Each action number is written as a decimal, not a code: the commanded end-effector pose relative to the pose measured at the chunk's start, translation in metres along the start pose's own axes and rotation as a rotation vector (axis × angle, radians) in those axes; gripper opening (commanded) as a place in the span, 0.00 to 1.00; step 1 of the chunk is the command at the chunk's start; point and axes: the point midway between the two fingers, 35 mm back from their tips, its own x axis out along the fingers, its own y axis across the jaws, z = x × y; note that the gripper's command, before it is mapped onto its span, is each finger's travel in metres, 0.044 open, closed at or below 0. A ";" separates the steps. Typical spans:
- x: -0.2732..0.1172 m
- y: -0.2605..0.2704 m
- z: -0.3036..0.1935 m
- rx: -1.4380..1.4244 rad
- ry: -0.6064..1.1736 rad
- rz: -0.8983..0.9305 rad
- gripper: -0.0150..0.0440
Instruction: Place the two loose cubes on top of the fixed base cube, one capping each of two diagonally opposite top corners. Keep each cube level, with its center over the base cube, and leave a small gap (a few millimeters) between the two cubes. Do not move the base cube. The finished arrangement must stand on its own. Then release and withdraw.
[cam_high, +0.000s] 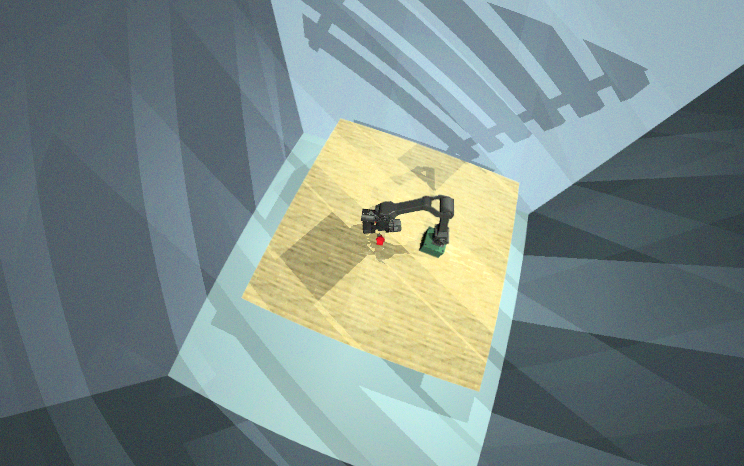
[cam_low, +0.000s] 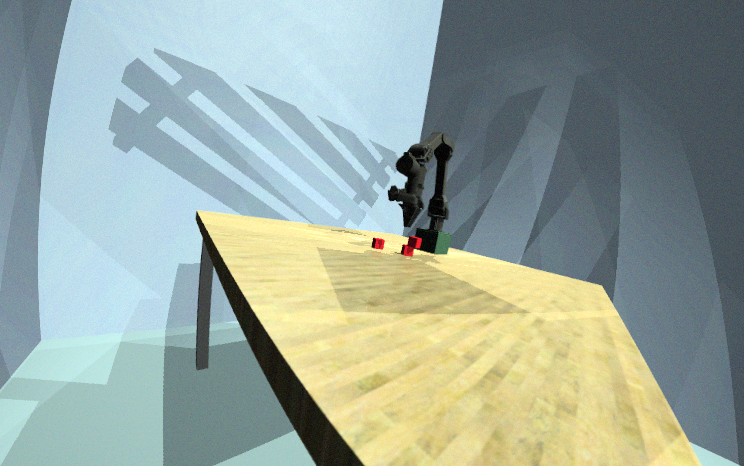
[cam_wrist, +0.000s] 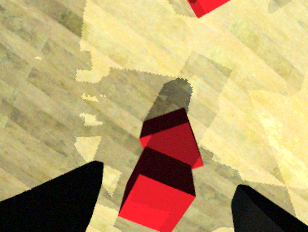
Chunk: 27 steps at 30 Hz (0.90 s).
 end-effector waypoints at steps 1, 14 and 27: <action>-0.007 0.002 0.021 -0.154 -0.002 0.000 0.70; -0.031 -0.008 0.088 -0.666 -0.011 -0.004 0.70; -0.007 -0.009 0.096 -0.724 -0.012 -0.005 0.70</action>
